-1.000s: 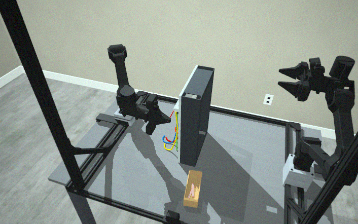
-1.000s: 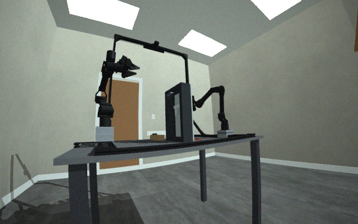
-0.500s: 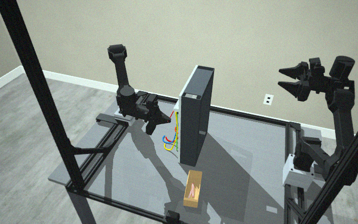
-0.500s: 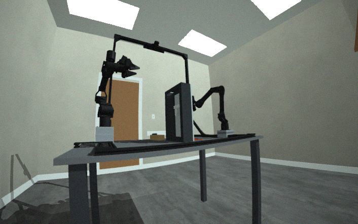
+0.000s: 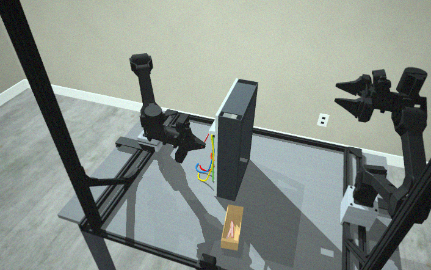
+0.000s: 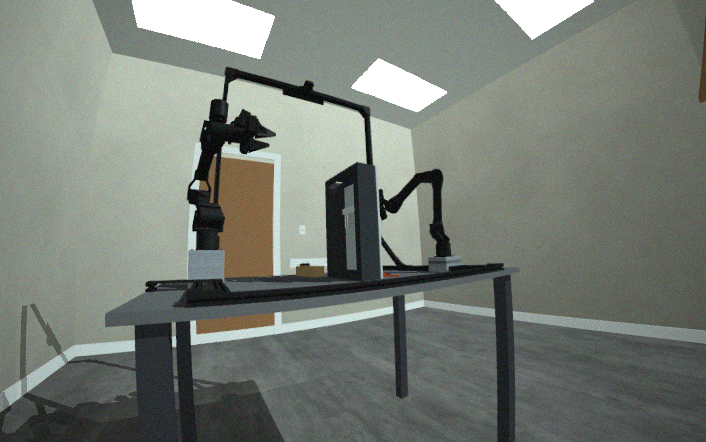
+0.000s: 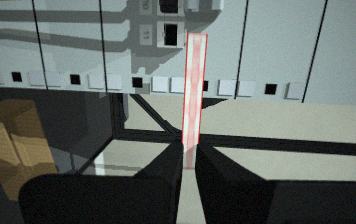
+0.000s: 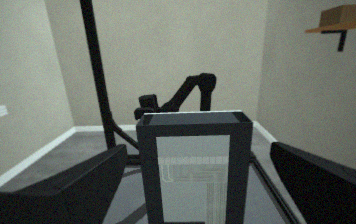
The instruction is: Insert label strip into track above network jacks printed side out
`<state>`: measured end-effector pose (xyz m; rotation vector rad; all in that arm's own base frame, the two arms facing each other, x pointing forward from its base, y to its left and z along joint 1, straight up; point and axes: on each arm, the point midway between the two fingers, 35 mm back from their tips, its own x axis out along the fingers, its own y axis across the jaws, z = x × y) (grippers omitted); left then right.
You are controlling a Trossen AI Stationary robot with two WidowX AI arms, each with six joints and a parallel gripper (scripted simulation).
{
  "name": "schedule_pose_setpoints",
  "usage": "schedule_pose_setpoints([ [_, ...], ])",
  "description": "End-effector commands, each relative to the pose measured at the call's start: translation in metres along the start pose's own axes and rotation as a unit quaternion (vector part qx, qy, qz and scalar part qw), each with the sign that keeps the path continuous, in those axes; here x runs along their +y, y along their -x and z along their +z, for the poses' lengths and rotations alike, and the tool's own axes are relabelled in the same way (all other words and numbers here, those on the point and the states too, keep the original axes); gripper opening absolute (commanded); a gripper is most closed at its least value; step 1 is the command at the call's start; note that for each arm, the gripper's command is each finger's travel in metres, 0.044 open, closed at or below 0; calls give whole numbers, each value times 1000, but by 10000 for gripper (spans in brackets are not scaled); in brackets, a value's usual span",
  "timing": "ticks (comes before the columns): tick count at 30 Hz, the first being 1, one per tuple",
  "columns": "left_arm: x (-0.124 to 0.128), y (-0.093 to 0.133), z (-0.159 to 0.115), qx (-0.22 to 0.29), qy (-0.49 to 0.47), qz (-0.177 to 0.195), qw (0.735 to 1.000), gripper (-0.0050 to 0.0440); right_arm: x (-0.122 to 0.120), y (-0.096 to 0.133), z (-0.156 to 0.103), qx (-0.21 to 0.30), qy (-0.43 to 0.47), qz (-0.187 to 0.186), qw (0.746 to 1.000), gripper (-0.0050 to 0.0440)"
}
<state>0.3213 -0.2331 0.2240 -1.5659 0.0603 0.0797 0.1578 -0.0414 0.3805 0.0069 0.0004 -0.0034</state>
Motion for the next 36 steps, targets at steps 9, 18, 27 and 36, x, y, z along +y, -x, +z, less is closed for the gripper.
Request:
schedule_pose_setpoints([
  [9, -8, 1, 7, -1, 10, -7, 1000, -50, 2, 0, 3, -1, 6, 2, 1000, 440],
  [18, -8, 1, 6, -1, 11, -7, 1000, -50, 2, 0, 3, -1, 6, 2, 1000, 440],
  [27, -9, 1, 7, -1, 11, -7, 1000, -50, 2, 0, 3, -1, 6, 2, 1000, 440],
  [36, -9, 0, 7, -1, 11, -7, 1000, -50, 2, 0, 3, -1, 6, 2, 1000, 440],
])
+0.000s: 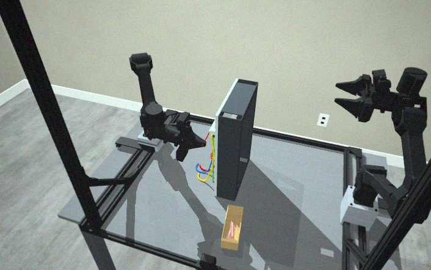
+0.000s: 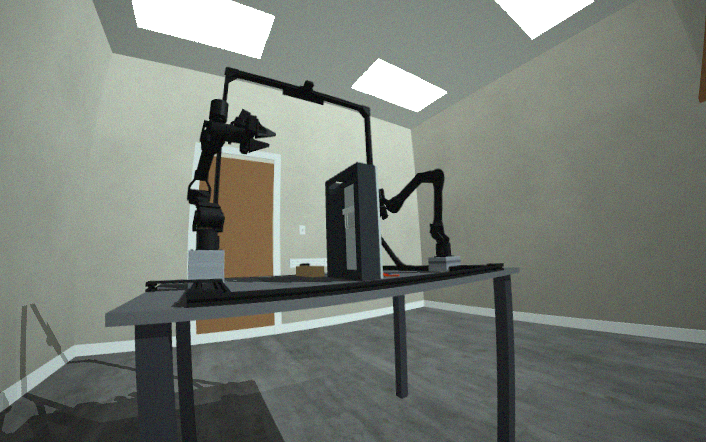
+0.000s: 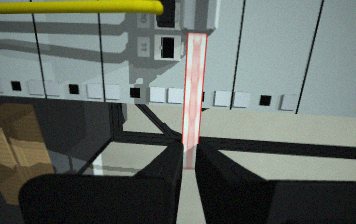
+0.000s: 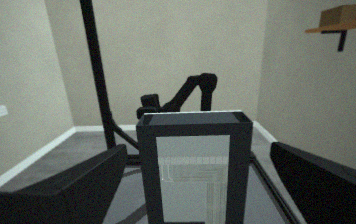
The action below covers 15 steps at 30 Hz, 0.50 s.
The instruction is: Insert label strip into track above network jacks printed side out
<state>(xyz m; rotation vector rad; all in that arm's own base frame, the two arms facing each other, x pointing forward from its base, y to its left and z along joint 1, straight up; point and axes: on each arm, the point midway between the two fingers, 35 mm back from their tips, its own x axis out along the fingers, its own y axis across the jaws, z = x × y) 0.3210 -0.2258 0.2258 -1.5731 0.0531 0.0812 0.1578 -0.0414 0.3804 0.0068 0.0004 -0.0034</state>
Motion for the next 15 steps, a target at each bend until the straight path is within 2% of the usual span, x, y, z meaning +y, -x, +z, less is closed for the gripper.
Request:
schedule_pose_setpoints([
  [1, -7, 0, 0, 2, 7, -5, 1000, -50, 2, 0, 3, -1, 6, 2, 1000, 440],
  [15, -8, -1, 2, 2, 7, -5, 1000, -50, 2, 0, 3, -1, 6, 2, 1000, 440],
])
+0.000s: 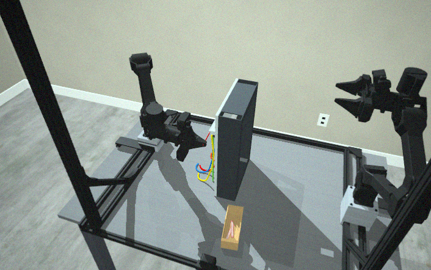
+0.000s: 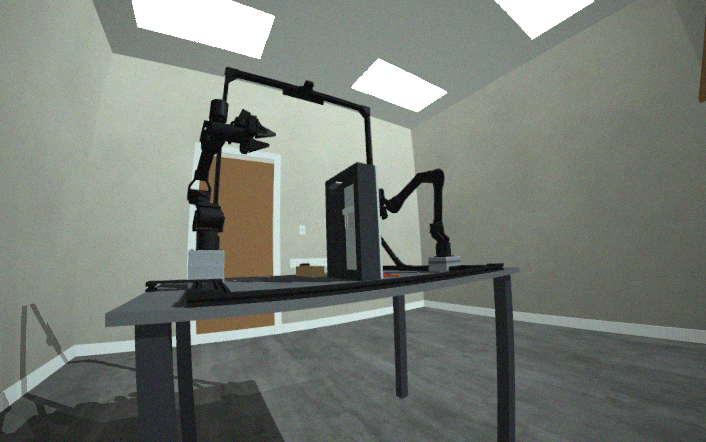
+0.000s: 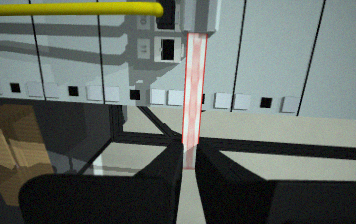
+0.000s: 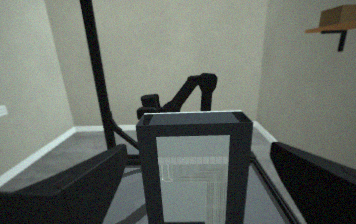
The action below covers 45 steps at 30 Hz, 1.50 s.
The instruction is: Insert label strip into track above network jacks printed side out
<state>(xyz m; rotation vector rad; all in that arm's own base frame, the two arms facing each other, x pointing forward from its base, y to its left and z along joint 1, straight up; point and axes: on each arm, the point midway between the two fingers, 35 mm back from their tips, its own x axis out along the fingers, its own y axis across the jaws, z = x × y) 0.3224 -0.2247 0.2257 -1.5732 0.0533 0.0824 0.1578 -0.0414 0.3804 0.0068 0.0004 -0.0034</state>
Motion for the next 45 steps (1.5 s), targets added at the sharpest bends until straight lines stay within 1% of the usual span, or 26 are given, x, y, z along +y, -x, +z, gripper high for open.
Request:
schedule_pose_setpoints([
  [1, -8, 0, 1, 2, 7, -6, 1000, -50, 2, 0, 3, -1, 6, 2, 1000, 440],
  [21, -9, 1, 3, 2, 7, -6, 1000, -50, 2, 0, 3, -1, 6, 2, 1000, 440],
  [45, -9, 1, -1, 2, 7, -6, 1000, -50, 2, 0, 3, -1, 6, 2, 1000, 440],
])
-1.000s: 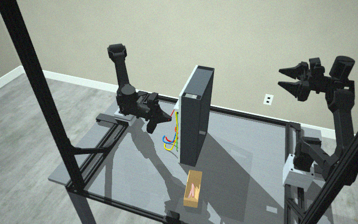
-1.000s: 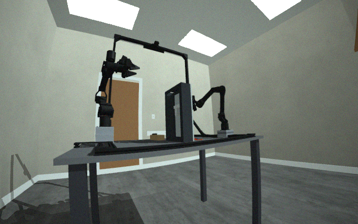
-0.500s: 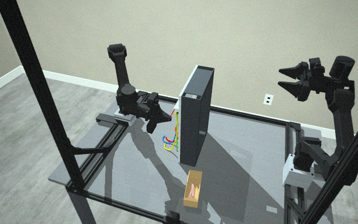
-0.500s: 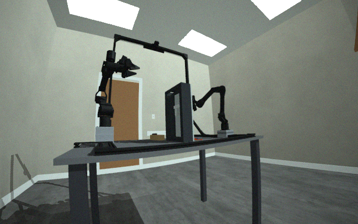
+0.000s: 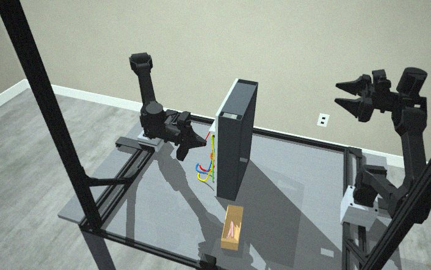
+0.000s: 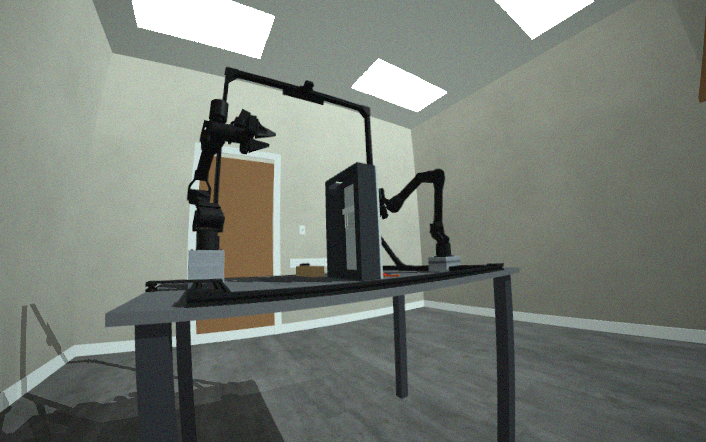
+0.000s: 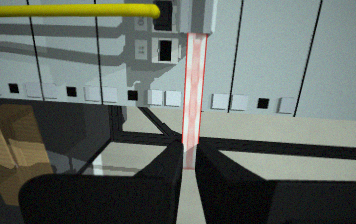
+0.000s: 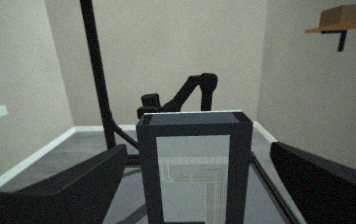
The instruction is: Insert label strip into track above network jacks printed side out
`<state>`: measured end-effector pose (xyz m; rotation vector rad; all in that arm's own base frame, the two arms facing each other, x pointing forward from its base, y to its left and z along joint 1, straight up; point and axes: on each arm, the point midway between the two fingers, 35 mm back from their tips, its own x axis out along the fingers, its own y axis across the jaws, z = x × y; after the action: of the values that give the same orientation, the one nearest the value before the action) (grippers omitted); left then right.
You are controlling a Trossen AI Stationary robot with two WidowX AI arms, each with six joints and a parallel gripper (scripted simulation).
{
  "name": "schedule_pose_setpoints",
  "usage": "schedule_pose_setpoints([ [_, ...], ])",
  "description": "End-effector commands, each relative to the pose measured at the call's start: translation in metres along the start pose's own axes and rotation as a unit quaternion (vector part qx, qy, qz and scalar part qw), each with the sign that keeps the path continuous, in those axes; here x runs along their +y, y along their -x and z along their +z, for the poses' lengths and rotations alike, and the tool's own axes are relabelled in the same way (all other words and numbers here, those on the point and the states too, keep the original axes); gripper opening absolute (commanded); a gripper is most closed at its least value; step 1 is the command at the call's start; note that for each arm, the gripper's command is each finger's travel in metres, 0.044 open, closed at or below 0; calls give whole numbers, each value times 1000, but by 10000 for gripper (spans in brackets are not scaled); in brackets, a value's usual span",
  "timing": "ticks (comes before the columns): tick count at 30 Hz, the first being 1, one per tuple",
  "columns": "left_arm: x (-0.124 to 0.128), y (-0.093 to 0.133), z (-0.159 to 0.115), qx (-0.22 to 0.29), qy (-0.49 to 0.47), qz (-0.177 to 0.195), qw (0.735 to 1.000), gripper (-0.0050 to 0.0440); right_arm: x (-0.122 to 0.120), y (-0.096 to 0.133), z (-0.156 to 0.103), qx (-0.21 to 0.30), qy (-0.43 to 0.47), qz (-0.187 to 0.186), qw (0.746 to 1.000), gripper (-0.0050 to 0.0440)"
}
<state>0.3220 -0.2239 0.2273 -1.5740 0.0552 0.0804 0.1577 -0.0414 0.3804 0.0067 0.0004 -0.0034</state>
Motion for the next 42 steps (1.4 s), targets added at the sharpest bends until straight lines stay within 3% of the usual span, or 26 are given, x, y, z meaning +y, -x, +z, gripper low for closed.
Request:
schedule_pose_setpoints([
  [1, -7, 1, -2, 1, 6, -6, 1000, -50, 2, 0, 3, -1, 6, 2, 1000, 440],
  [42, -2, 0, 0, 1, 6, -6, 1000, -50, 2, 0, 3, -1, 6, 2, 1000, 440],
])
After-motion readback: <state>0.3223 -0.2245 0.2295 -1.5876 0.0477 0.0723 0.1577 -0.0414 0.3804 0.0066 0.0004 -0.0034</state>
